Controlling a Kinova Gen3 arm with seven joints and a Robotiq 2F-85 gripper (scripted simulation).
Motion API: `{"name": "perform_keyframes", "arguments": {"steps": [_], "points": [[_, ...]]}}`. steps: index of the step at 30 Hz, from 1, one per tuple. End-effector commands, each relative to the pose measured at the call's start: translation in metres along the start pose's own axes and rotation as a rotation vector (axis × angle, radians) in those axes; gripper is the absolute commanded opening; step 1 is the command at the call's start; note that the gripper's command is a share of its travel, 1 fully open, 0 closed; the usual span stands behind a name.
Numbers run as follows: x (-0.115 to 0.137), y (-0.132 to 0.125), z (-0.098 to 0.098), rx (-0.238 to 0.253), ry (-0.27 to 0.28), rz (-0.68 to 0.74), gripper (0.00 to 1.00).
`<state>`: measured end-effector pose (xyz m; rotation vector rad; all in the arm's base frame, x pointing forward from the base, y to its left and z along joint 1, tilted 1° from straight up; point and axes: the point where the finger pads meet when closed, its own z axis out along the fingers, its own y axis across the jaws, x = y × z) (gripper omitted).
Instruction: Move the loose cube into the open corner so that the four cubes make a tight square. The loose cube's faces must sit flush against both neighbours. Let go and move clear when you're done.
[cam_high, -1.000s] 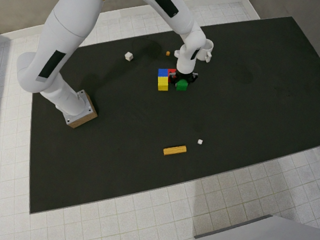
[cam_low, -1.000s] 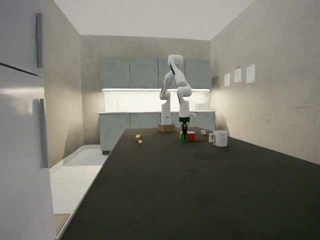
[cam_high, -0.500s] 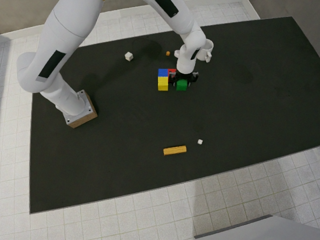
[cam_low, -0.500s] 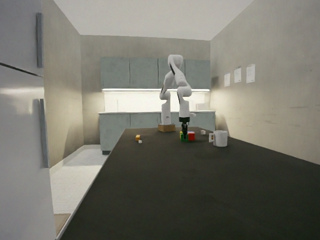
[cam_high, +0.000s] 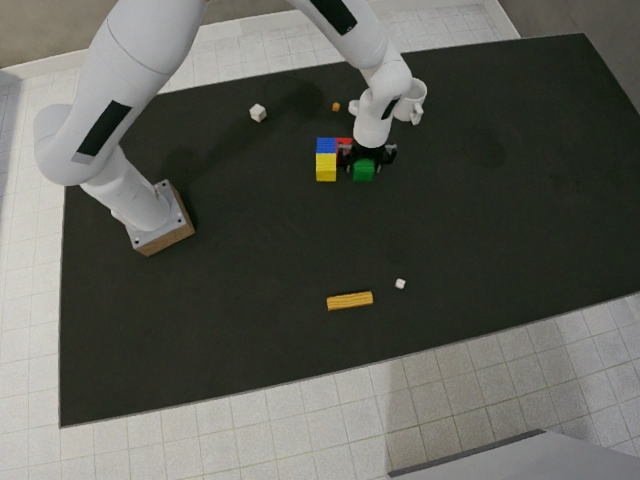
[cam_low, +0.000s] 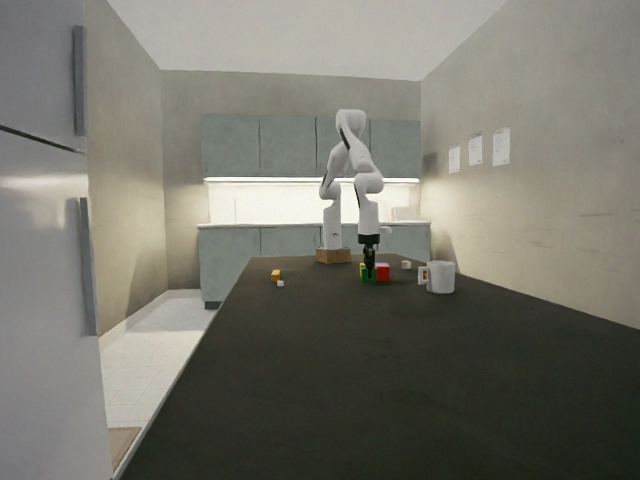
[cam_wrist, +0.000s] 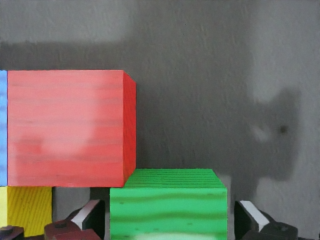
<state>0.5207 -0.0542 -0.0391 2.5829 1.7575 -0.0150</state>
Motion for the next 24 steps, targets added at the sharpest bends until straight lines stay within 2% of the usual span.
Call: {"name": "perform_keyframes", "arguments": {"steps": [1,11,24], "points": [[-0.003,0.003,0.0,-0.008,-0.003,-0.004,0.8],[-0.003,0.003,-0.002,-0.006,-0.003,-0.004,0.8],[-0.003,0.0,-0.018,0.0,-0.004,-0.003,0.8]]}}
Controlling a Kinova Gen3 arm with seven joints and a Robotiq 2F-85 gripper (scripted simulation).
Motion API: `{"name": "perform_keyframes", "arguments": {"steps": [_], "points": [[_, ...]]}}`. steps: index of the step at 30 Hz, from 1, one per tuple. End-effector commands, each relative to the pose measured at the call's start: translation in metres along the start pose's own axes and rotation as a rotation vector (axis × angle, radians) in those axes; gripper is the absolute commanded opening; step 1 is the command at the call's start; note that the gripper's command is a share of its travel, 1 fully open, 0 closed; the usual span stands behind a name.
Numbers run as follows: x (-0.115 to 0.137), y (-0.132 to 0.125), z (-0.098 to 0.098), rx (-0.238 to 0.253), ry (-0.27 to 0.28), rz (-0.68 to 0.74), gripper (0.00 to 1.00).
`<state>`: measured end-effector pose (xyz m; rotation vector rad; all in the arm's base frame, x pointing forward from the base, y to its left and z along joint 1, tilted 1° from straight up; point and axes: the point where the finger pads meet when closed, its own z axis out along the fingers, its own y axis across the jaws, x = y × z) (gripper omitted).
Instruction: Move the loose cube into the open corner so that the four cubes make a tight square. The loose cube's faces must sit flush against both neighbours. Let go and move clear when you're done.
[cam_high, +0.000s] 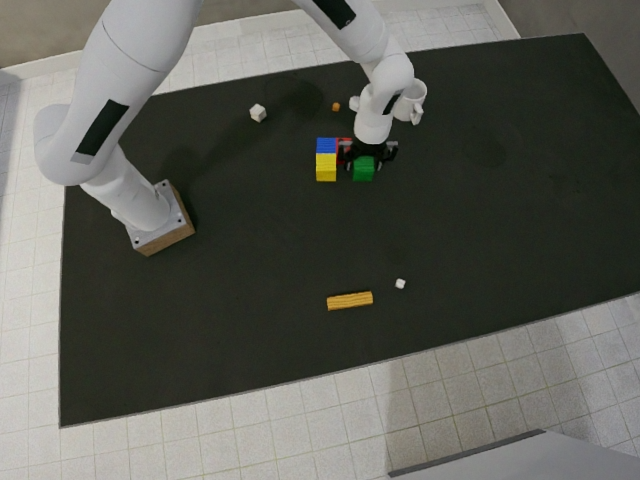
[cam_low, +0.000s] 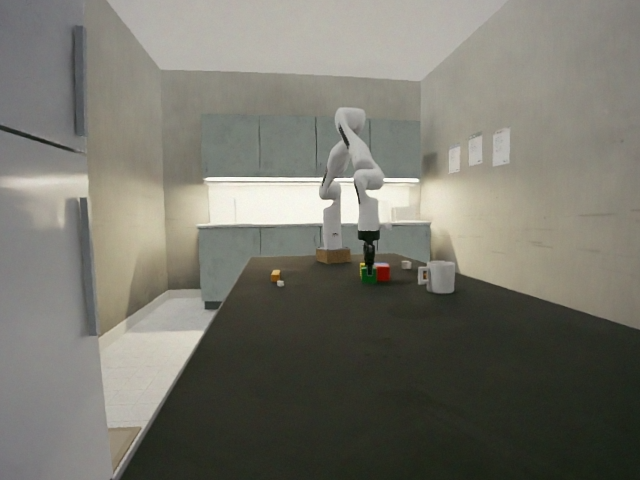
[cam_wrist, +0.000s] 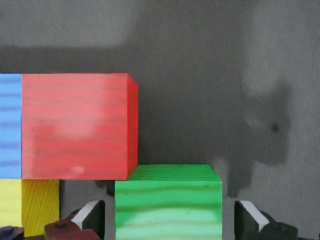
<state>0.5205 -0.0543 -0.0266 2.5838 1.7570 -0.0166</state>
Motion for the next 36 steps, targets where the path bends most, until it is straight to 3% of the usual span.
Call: {"name": "perform_keyframes", "arguments": {"steps": [1,15,36], "points": [[-0.003,0.0,-0.008,-0.001,-0.004,-0.004,0.8],[-0.002,0.002,-0.05,-0.005,-0.002,-0.004,0.8],[-0.002,0.001,-0.088,-0.003,-0.002,-0.005,0.8]]}}
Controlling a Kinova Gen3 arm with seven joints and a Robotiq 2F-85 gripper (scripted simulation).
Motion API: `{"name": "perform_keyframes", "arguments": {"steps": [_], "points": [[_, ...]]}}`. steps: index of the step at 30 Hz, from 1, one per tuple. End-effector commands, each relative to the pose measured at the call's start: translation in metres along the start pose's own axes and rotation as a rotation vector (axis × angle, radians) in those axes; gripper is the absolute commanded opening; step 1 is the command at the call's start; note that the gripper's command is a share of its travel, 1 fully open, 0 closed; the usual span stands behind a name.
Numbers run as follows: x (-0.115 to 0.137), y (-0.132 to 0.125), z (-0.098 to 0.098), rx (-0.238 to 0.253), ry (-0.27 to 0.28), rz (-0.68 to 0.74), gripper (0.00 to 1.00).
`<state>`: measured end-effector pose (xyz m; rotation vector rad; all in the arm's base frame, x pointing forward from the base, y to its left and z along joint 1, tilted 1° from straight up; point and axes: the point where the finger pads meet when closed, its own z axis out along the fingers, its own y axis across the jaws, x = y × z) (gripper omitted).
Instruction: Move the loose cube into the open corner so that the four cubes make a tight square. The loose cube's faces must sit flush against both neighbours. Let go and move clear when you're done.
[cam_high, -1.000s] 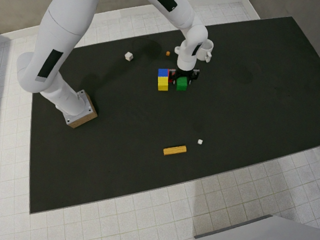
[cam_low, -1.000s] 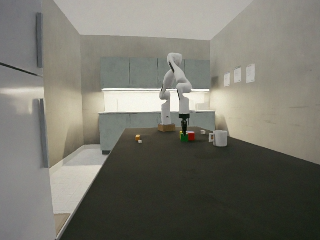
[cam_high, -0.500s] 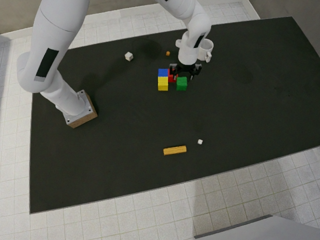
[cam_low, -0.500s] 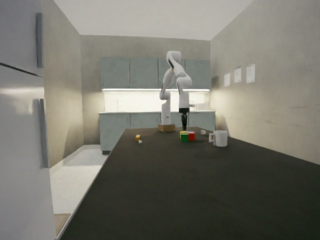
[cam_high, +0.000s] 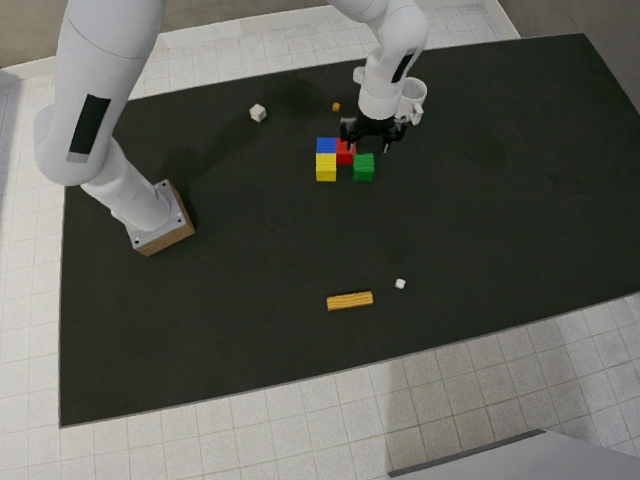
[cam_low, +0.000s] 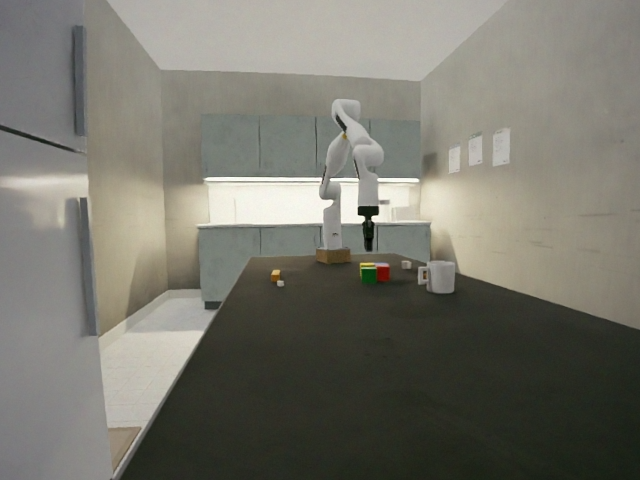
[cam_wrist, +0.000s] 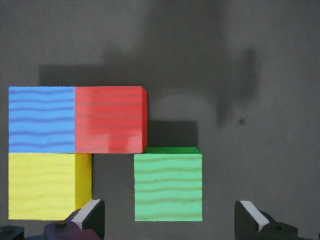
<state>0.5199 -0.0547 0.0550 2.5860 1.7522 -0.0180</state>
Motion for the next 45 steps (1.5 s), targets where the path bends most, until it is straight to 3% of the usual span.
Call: {"name": "perform_keyframes", "arguments": {"steps": [1,11,12,45], "points": [[0.0002,0.0011,-0.0074,-0.003,0.0,-0.008,0.8],[0.0001,0.0006,-0.0093,-0.002,-0.001,-0.008,0.8],[0.0001,0.0006,-0.0092,-0.002,-0.001,-0.008,0.1],[0.0001,0.0007,-0.0092,-0.002,-0.001,-0.008,0.1]]}}
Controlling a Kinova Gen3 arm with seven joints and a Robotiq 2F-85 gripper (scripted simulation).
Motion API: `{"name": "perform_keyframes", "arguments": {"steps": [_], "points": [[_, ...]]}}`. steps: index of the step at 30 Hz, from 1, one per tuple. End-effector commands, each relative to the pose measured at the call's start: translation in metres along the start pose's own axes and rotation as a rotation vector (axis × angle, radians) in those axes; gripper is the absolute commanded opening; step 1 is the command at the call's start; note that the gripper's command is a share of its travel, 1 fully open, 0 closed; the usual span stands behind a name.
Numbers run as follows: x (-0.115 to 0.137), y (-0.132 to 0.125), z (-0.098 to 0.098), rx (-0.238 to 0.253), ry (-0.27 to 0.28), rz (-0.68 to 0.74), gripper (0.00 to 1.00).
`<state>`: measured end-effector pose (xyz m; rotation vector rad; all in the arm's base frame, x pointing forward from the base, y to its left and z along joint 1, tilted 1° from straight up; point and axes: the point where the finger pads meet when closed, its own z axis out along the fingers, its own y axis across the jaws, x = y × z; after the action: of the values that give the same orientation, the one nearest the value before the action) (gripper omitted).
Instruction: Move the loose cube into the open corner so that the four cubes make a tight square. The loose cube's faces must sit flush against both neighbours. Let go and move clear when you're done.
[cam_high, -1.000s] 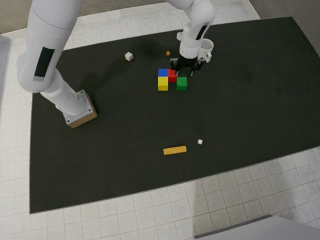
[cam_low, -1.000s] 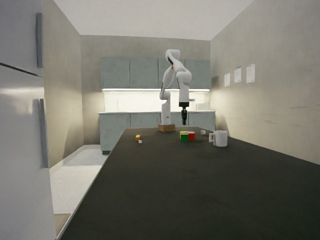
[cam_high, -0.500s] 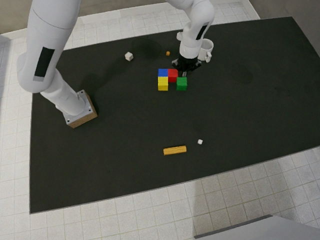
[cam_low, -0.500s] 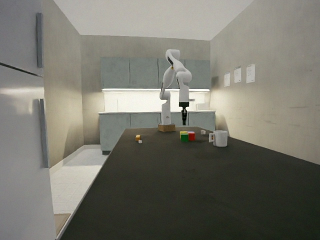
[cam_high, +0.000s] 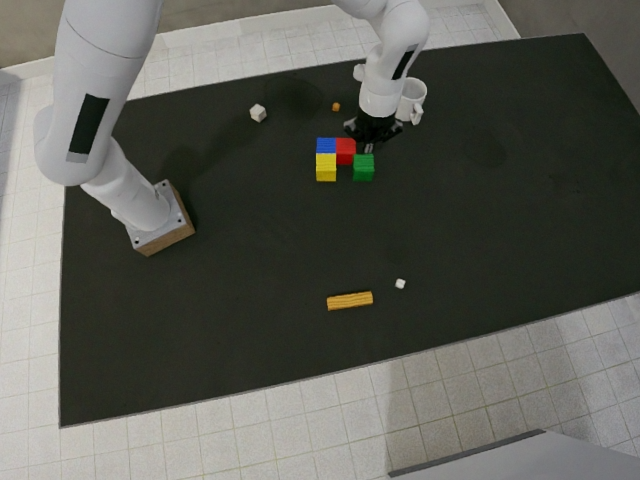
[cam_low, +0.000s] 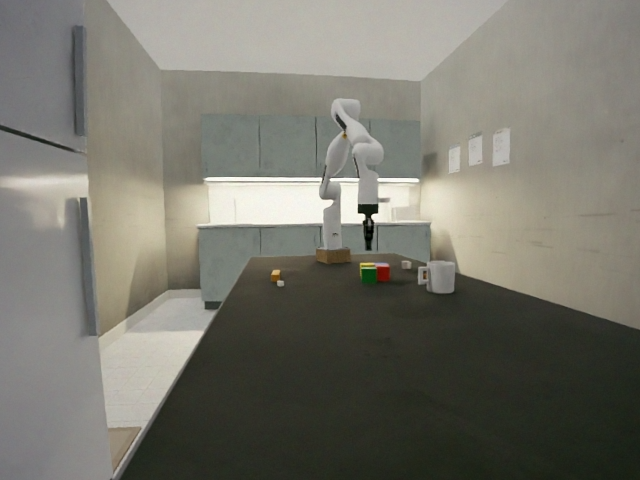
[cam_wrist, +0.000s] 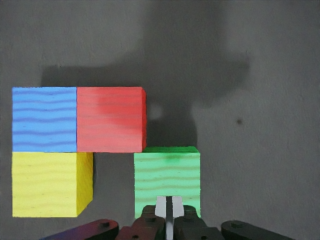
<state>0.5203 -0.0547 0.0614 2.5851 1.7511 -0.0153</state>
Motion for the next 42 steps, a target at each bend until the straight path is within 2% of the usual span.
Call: {"name": "perform_keyframes", "arguments": {"steps": [1,22,38,42], "points": [[0.0001,0.0002,-0.0028,0.0,-0.002,-0.008,0.1],[0.0004,0.0011,-0.0025,0.0,-0.002,-0.069,0.1],[0.0008,0.0048,-0.002,0.002,-0.003,-0.294,0.1],[0.0008,0.0063,-0.0019,0.002,-0.003,-0.393,0.1]]}}
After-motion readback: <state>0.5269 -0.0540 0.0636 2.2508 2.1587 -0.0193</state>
